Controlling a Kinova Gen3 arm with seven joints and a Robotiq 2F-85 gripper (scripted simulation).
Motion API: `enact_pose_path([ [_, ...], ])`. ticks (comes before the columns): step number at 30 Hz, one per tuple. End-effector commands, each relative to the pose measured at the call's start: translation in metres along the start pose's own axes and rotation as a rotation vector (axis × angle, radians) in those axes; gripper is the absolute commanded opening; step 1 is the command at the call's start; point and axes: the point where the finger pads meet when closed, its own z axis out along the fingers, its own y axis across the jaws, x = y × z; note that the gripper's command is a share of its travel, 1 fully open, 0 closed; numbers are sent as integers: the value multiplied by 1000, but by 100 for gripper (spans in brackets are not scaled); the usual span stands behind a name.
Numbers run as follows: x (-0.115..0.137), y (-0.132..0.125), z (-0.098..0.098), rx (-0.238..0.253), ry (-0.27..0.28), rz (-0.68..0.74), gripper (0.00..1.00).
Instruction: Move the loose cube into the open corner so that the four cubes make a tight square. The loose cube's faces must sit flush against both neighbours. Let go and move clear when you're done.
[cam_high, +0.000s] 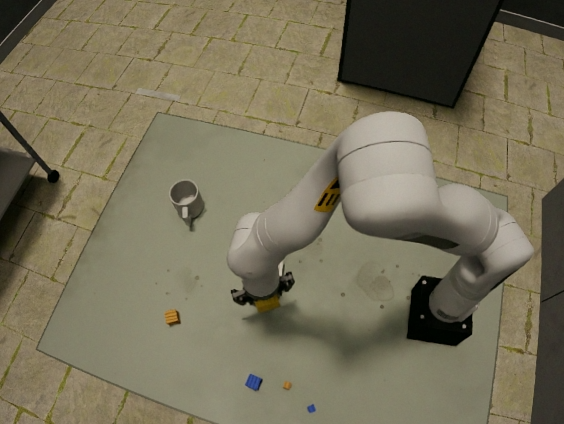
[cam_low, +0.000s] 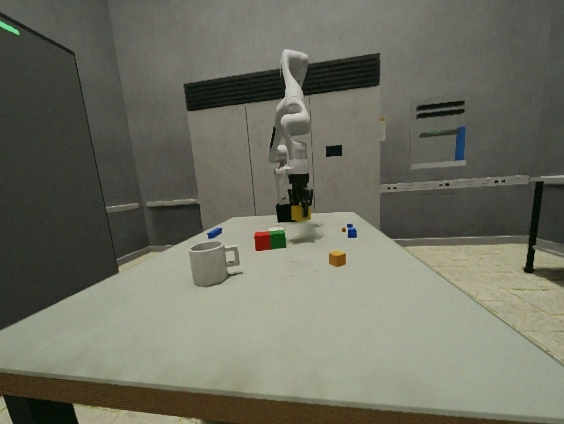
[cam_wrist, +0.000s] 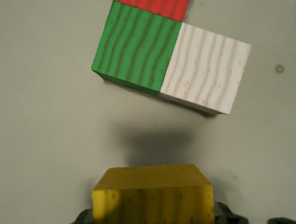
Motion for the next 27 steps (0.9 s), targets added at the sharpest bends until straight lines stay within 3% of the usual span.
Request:
enact_pose_path([
  [1, 0, -1, -1, 3, 0, -1, 10],
  [6, 7, 3, -1, 4, 0, 17, 10],
  [11, 68, 47, -1, 5, -2, 182, 10],
  [16, 103, 86, -1, 4, -1, 347, 10],
  [18, 103, 86, -1, 4, -1, 347, 10],
  [19, 122, 104, -1, 4, 0, 360, 10],
  [27, 123, 106, -1, 4, 0, 365, 10],
])
